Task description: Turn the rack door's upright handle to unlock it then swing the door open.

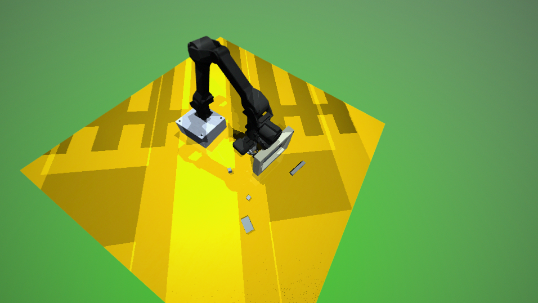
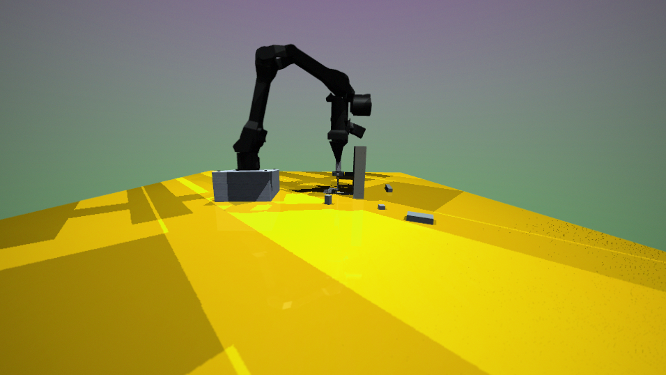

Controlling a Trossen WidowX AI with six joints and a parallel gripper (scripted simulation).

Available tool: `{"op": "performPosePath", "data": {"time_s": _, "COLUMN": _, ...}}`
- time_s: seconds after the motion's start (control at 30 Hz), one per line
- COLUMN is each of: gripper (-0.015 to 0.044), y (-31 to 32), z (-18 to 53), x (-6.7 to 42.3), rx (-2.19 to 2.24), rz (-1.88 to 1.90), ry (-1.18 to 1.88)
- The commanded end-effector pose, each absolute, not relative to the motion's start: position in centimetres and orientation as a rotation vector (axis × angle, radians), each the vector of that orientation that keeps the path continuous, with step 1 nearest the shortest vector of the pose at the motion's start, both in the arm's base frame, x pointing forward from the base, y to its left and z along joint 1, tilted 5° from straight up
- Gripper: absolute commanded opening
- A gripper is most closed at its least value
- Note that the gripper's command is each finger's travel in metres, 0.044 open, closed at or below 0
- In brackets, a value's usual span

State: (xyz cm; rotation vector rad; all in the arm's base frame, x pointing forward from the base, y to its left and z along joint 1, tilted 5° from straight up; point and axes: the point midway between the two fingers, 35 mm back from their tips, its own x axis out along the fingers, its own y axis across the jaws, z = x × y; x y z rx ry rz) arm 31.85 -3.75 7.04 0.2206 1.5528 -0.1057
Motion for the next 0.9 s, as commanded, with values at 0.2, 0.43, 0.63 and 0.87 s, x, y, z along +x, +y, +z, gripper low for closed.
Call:
{"op": "performPosePath", "data": {"time_s": 0.2, "gripper": 0.0027, "y": -3.75, "z": 6.93, "x": 31.89, "rx": 0.225, "rz": -0.109, "ry": 1.553}}
{"op": "performPosePath", "data": {"time_s": 0.43, "gripper": 0.0027, "y": -3.75, "z": 6.93, "x": 31.89, "rx": 0.438, "rz": -0.32, "ry": 1.536}}
{"op": "performPosePath", "data": {"time_s": 0.63, "gripper": 0.0027, "y": -3.75, "z": 6.93, "x": 31.89, "rx": 0.669, "rz": -0.55, "ry": 1.494}}
{"op": "performPosePath", "data": {"time_s": 0.87, "gripper": 0.0027, "y": -3.75, "z": 6.93, "x": 31.89, "rx": 0.935, "rz": -0.818, "ry": 1.411}}
